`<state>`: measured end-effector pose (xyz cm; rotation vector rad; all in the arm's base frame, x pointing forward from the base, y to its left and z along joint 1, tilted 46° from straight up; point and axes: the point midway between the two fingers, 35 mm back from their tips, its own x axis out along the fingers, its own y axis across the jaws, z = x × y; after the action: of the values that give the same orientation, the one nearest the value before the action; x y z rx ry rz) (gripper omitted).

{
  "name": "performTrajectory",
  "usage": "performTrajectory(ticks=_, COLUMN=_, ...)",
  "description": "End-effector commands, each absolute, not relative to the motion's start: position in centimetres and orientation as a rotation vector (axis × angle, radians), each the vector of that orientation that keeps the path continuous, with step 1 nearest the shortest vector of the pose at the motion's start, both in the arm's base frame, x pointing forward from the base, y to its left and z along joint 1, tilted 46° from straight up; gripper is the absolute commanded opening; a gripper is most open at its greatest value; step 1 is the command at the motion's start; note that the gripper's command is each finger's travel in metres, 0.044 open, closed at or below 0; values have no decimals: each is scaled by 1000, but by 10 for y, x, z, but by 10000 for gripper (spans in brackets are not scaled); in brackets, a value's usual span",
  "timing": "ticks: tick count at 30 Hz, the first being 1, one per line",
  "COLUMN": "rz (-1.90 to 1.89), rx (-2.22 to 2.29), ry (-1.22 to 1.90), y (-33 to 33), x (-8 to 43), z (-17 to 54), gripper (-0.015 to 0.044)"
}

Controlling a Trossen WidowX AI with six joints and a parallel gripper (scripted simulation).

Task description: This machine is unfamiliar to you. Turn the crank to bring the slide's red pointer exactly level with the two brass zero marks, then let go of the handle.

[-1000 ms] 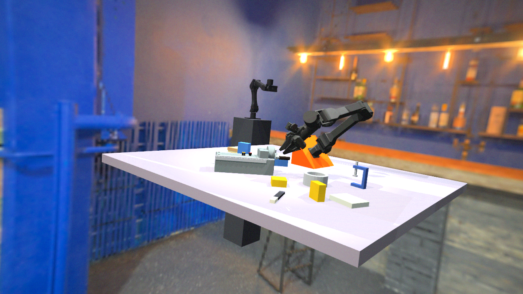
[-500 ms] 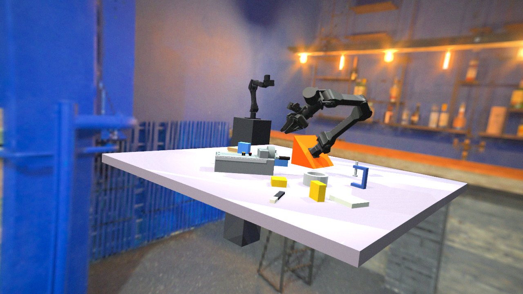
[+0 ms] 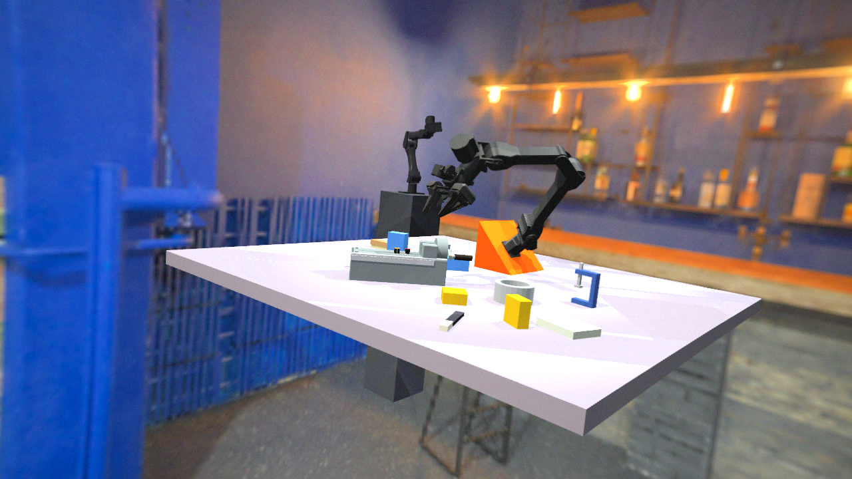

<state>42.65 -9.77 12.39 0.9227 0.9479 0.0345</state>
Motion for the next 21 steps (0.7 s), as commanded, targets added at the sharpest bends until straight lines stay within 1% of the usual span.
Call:
performTrajectory(ticks=1, rz=118, rx=894, ry=907, y=-114, x=435, z=112, gripper=440)
performTrajectory(ticks=11, rz=300, rx=837, ry=793, y=-147, x=445, z=81, gripper=440)
performTrajectory(ticks=21, rz=301, rx=838, ry=792, y=-109, x=446, z=44, gripper=440)
